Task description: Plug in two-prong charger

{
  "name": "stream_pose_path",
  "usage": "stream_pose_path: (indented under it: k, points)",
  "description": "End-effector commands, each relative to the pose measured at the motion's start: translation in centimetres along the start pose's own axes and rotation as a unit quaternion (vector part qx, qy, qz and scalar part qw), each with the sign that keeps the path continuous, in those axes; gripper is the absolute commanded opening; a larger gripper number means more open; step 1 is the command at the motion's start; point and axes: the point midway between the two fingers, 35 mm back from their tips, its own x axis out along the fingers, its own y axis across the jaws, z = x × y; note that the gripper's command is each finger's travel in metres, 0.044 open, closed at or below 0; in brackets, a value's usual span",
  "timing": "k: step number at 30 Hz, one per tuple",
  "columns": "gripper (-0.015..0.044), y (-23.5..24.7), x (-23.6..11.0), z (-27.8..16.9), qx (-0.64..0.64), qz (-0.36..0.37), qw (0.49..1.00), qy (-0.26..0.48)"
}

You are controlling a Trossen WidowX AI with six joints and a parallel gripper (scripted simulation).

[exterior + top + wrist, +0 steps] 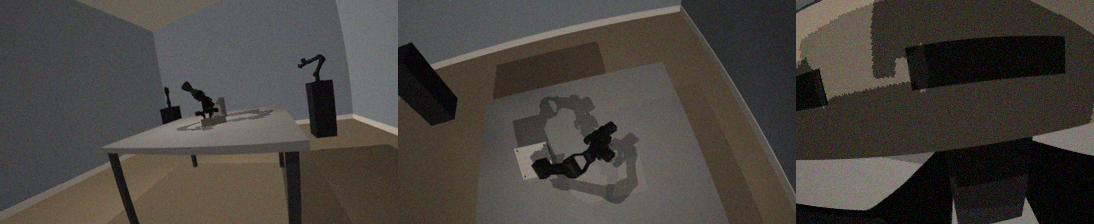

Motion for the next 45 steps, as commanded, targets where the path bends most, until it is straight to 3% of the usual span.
stream_pose_path:
  k: [1, 45]
  points:
    - [0.0000, 0.04, -0.12, 1.10, 0.010, 0.003, 1.000, -0.011]
    - [0.0000, 0.06, -0.12, 0.62, 0.009, 0.003, 1.000, -0.011]
